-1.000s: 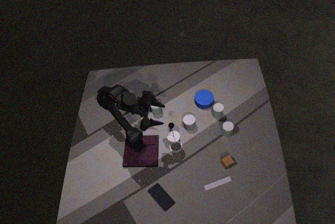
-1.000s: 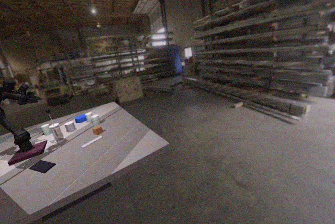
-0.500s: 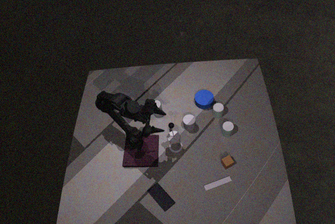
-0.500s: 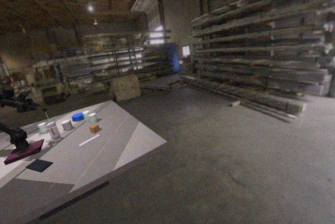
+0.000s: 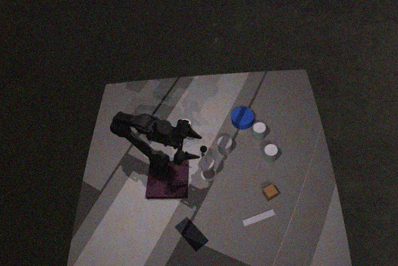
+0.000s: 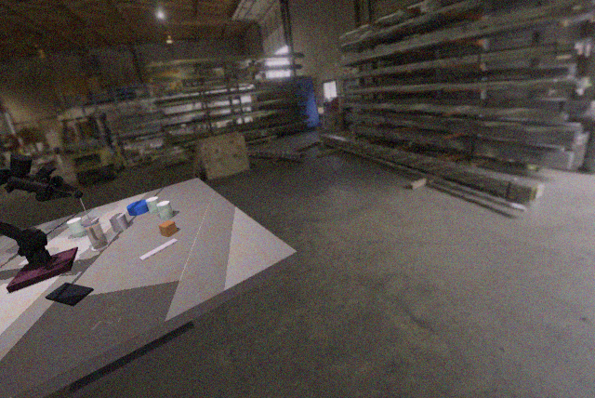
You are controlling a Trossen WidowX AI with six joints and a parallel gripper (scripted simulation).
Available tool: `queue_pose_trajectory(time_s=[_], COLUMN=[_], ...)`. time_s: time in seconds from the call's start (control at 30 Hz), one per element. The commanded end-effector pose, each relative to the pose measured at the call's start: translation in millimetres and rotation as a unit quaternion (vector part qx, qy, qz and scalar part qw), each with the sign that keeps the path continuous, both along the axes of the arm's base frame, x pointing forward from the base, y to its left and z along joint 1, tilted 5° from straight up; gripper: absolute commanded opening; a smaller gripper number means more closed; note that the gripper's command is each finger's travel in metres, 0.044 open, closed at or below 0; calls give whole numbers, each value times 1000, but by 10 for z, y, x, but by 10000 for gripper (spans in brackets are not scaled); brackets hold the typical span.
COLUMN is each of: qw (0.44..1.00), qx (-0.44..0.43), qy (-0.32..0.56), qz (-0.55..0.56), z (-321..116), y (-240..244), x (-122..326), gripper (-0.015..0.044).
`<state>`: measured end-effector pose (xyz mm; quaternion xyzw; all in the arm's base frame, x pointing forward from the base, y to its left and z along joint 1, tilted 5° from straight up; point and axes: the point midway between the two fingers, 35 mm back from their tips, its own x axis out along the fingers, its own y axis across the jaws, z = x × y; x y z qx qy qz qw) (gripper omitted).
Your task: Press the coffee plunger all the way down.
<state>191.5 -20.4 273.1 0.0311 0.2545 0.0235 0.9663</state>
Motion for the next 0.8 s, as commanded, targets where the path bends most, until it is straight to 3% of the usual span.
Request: queue_pose_trajectory(time_s=[0.0,0.33,0.73,0.77], qw=[1000,1000,1000,1000], qx=[4,5,5,5], qy=[3,0,0,0], qz=[-3,-4,-4,-4], z=[-59,-119,-119,-119], y=[1,28,28,28], x=[59,171,171,171], gripper=[440,440,125,118])
